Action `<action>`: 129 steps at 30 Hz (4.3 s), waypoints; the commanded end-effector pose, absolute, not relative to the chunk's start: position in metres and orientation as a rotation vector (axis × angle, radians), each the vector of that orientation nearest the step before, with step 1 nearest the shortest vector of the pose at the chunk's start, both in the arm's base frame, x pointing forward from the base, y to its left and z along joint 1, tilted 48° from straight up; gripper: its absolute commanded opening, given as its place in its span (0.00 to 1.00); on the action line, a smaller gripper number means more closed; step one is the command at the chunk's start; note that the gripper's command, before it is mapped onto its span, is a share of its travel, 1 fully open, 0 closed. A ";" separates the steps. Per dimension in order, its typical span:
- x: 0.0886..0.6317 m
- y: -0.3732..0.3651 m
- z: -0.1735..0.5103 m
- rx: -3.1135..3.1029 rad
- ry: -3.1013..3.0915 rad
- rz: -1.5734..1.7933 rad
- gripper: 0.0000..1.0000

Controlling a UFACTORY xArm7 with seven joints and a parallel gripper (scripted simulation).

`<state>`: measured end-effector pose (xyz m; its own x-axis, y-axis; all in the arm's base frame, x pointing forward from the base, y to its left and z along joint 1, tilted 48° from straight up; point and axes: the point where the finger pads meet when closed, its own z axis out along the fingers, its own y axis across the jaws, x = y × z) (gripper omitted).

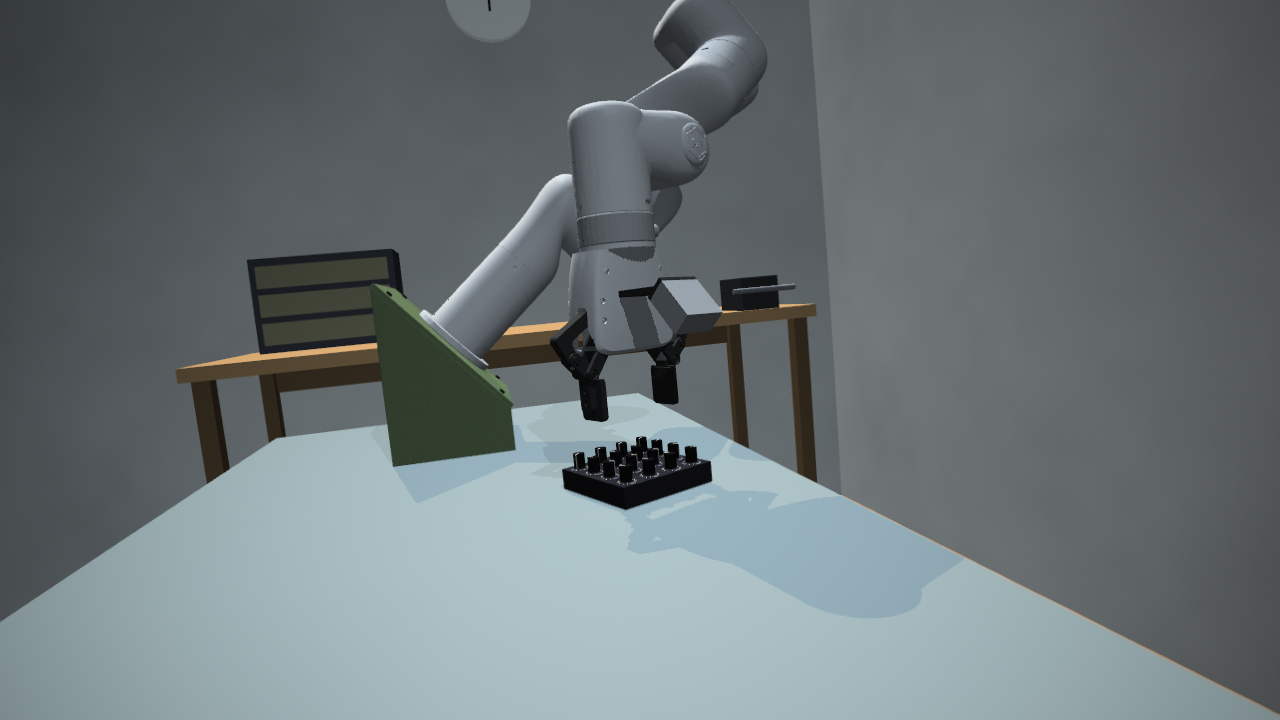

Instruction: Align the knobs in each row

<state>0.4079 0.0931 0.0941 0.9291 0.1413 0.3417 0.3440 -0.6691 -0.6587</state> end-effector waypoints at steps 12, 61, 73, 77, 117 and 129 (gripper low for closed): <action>0.409 0.092 0.095 -2.305 -0.340 -0.341 1.00; 0.364 0.088 0.081 -2.305 -0.339 -0.336 1.00; 0.358 0.087 0.079 -2.305 -0.339 -0.336 1.00; 0.358 0.087 0.079 -2.305 -0.339 -0.336 1.00; 0.358 0.087 0.079 -2.305 -0.339 -0.336 1.00; 0.358 0.087 0.079 -2.305 -0.339 -0.336 1.00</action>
